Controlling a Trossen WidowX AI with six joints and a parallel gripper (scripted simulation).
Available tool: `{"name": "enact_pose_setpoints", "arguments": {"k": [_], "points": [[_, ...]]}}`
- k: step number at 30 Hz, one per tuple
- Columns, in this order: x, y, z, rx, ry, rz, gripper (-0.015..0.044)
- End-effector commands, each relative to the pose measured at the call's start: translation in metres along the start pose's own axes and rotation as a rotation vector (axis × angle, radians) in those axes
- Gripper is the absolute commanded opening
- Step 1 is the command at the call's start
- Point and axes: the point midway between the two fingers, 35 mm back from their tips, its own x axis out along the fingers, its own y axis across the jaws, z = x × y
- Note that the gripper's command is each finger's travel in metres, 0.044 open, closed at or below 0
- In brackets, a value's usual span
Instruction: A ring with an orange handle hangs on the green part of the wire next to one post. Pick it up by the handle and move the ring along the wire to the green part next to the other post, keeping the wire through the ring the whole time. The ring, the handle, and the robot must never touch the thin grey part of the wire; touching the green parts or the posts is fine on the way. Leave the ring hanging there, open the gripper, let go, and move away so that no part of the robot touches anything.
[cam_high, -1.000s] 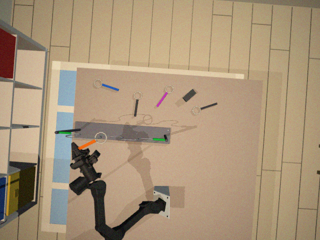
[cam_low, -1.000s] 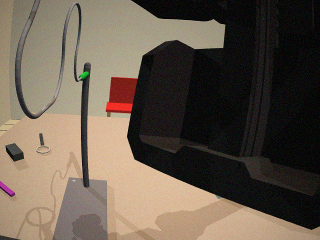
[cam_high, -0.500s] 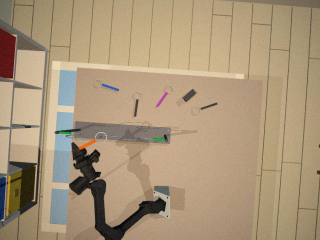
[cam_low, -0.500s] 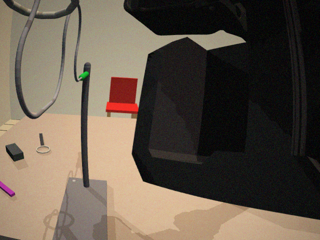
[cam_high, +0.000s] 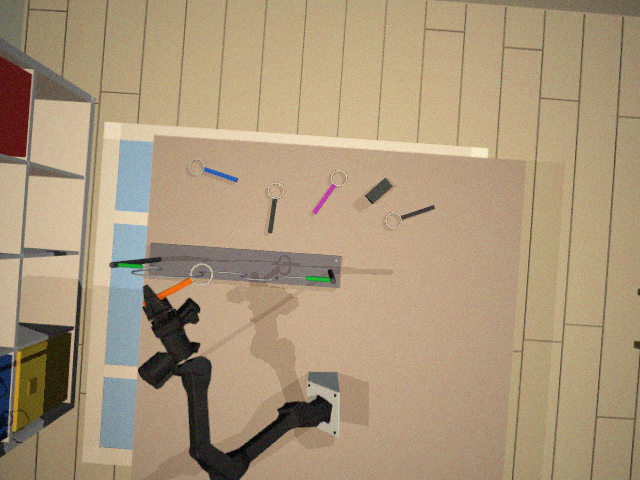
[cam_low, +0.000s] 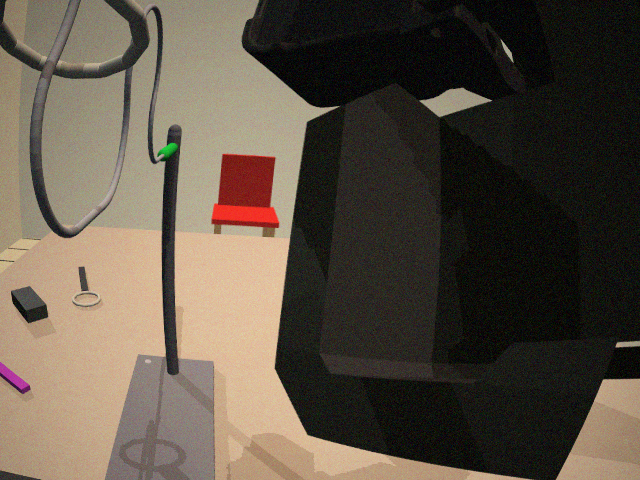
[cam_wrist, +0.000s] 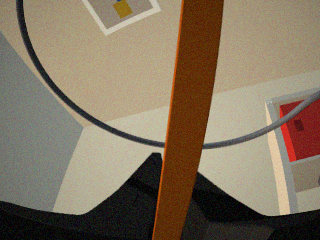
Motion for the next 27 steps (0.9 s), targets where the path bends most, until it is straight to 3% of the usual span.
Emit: {"name": "enact_pose_setpoints", "arguments": {"k": [1,27], "points": [[0.001,-0.003,0.002,0.021,-0.005,0.014,-0.015],[-0.008,-0.06,0.005,-0.241,0.032,-0.136,-0.015]]}}
